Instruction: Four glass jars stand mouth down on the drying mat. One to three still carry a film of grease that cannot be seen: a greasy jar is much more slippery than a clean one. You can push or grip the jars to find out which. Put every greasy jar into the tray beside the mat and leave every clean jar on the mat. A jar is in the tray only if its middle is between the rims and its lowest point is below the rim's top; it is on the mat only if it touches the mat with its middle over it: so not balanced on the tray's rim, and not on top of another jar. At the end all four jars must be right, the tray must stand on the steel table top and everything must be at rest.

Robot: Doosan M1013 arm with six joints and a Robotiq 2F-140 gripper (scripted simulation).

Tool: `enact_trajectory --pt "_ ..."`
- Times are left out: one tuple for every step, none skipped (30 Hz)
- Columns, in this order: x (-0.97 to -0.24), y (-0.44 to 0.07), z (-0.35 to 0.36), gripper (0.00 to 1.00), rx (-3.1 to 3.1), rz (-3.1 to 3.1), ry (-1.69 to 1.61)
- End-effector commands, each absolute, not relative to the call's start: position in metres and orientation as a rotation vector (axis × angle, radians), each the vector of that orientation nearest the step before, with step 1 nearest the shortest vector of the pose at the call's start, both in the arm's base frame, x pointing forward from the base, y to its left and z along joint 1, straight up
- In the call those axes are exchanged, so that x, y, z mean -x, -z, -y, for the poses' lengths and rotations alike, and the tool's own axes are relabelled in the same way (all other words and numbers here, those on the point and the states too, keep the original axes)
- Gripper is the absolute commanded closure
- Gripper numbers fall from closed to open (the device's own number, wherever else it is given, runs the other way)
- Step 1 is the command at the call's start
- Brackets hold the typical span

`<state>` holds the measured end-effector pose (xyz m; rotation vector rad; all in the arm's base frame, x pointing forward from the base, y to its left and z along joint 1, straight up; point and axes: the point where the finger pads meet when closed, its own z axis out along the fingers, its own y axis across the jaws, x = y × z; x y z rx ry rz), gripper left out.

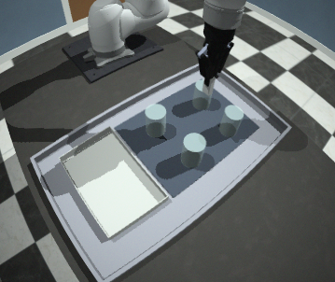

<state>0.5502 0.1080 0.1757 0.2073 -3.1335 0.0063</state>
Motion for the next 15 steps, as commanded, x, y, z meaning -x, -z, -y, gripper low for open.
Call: enact_trajectory --pt "-0.552 -0.176 -0.080 1.00 -0.209 3.133 -0.004" --pt "-0.552 -0.176 -0.080 1.00 -0.209 3.133 -0.004" --pt "-0.552 -0.176 -0.080 1.00 -0.209 3.133 -0.004" --pt "-0.553 -0.176 -0.072 1.00 -0.209 3.133 -0.004" --pt "-0.553 -0.176 -0.064 1.00 -0.209 3.133 -0.004" --pt "-0.554 -0.176 -0.055 1.00 -0.209 3.133 -0.004" --pt "-0.554 -0.176 -0.047 1.00 -0.209 3.133 -0.004" --pt "-0.555 -0.176 -0.039 1.00 -0.209 3.133 -0.004" --pt "-0.555 -0.176 -0.031 1.00 -0.209 3.133 -0.004" --pt "-0.556 -0.176 -0.023 1.00 -0.209 3.133 -0.004" --pt "-0.556 -0.176 -0.015 1.00 -0.209 3.133 -0.004" --pt "-0.557 -0.176 -0.007 1.00 -0.209 3.133 -0.004" --pt "-0.557 -0.176 0.002 1.00 -0.209 3.133 -0.004" --pt "-0.558 -0.176 0.010 1.00 -0.209 3.133 -0.004" --pt "-0.558 -0.176 0.018 1.00 -0.209 3.133 -0.004"
